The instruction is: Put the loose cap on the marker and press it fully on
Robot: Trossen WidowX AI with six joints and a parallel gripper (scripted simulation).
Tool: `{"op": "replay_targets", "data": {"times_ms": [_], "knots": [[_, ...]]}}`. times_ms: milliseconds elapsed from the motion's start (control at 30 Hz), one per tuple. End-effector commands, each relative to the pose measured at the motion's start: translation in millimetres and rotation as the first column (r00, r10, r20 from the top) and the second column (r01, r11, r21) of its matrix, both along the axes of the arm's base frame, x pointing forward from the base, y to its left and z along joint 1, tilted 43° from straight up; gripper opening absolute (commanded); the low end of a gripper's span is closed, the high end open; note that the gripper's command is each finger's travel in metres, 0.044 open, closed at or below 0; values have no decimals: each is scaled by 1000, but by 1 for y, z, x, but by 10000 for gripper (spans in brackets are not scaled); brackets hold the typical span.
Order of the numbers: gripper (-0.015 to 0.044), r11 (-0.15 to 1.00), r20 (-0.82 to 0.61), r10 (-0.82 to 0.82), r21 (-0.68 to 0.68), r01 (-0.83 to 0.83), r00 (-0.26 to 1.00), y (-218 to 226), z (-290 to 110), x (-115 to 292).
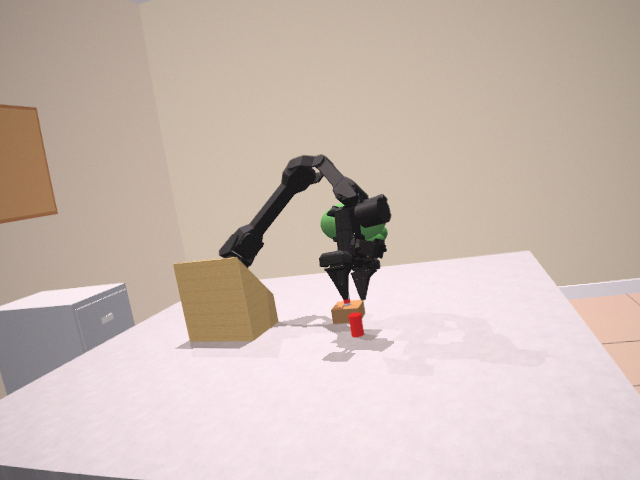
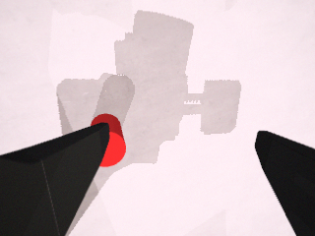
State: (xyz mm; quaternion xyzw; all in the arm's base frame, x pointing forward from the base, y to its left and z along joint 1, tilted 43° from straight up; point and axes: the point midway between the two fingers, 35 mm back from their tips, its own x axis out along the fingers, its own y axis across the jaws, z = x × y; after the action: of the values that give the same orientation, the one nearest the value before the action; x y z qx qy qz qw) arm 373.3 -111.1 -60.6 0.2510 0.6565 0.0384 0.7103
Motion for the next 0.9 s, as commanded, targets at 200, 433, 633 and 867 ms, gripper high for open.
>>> {"op": "replay_targets", "data": {"times_ms": [200, 433, 633, 867], "knots": [[253, 917, -162, -153, 344, 201, 975, 15, 36, -20], [253, 917, -162, -153, 344, 201, 975, 17, 33, -19], [253, 917, -161, -153, 346, 201, 975, 37, 9, -13], [253, 916, -161, -153, 346, 201, 975, 48, -2, -12]]}}
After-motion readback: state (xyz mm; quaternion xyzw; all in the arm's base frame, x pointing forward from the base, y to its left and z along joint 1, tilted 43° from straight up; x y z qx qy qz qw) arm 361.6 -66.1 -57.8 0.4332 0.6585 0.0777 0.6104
